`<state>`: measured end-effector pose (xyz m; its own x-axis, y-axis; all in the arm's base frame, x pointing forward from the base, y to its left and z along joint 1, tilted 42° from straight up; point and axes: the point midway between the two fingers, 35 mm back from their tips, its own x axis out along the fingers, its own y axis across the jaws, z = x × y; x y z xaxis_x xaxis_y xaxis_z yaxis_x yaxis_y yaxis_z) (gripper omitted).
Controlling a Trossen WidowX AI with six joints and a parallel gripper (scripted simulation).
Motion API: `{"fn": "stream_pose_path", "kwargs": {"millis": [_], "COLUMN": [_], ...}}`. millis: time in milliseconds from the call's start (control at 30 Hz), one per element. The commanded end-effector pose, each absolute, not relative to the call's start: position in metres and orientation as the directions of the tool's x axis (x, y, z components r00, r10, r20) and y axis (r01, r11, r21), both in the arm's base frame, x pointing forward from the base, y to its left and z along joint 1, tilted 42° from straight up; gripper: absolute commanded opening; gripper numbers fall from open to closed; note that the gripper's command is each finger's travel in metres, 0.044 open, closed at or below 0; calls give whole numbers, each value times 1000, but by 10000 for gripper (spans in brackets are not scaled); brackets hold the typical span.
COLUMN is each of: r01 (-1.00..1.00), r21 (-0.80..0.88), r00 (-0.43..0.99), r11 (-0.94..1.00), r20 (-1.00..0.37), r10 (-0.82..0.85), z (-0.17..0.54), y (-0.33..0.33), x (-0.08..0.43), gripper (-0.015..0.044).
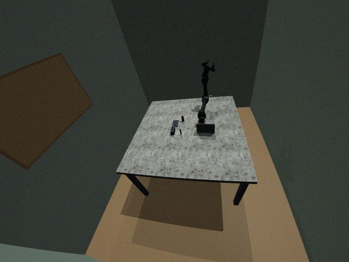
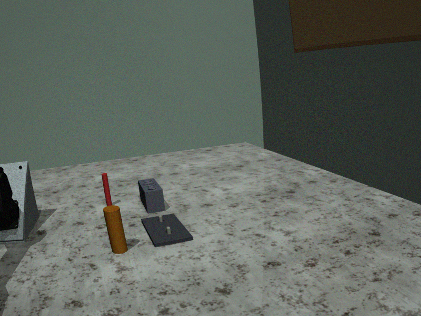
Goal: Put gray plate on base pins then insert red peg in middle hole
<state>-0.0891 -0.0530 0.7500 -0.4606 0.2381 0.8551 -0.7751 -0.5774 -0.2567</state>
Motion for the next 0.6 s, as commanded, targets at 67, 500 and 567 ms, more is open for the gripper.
{"fn": "stream_pose_path", "kwargs": {"millis": [67, 500, 567], "r01": [-784, -790, -778], "r21": [-226, 315, 386], "r00": [-441, -116, -62], "r11": [-578, -527, -496], "r20": [859, 766, 738], "r10": [261, 632, 672], "z": [751, 735, 728], "y": [-44, 128, 148], "x": [-86, -5, 11], "gripper": [440, 440, 440]}}
